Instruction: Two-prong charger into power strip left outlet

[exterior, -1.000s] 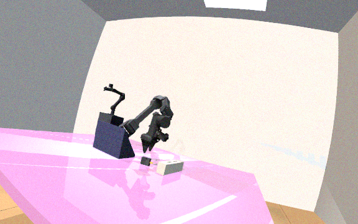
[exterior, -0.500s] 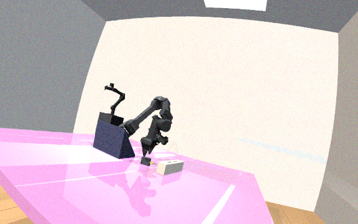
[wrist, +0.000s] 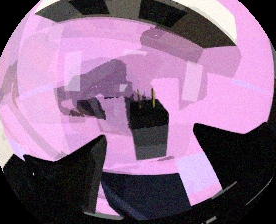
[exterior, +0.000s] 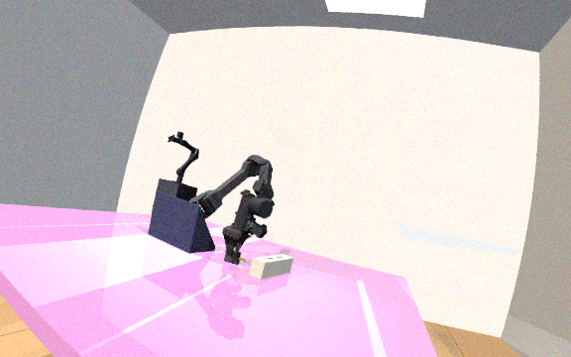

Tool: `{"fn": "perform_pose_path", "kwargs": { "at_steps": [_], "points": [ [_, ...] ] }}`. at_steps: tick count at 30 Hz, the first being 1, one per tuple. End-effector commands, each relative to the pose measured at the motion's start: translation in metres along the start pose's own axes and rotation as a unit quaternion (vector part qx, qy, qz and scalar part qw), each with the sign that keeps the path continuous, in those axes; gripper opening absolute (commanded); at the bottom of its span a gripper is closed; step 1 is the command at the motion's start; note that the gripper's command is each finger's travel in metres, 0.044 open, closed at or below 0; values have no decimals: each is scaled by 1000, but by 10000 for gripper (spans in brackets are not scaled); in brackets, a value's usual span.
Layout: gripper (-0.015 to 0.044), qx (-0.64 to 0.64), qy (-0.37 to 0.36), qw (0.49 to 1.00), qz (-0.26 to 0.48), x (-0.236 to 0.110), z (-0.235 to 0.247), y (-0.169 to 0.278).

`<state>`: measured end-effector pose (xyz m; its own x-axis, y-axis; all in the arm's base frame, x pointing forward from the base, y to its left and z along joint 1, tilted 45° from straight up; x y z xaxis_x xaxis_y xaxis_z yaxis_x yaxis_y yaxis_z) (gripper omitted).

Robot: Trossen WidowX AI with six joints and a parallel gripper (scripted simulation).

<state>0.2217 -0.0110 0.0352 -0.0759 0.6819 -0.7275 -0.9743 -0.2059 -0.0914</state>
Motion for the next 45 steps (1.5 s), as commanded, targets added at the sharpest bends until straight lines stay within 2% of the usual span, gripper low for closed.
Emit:
{"fn": "perform_pose_path", "kwargs": {
  "at_steps": [1,13,25,32,35,45],
  "points": [
    [440,3,-4,1000,-1,9,1,1],
    [440,3,-5,1000,-1,24,2,0],
    [125,0,-2,1000,1,20,1,0],
    [78,0,-2,1000,1,20,1,0],
    [0,0,-1,1000,0,16,1,0],
    [0,3,-2,1000,0,-22,0,3]
  ]
}}
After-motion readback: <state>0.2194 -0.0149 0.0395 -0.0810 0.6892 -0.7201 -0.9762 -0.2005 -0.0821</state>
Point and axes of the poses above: the point midway between the two fingers, 35 mm back from their tips, its own x axis out along the fingers, its own z axis across the jaws, y = z × x, the point moved 6 cm from there along -x, back along the fingers, and after that the axes turned 3 degrees about x, right-handed, at the moved point
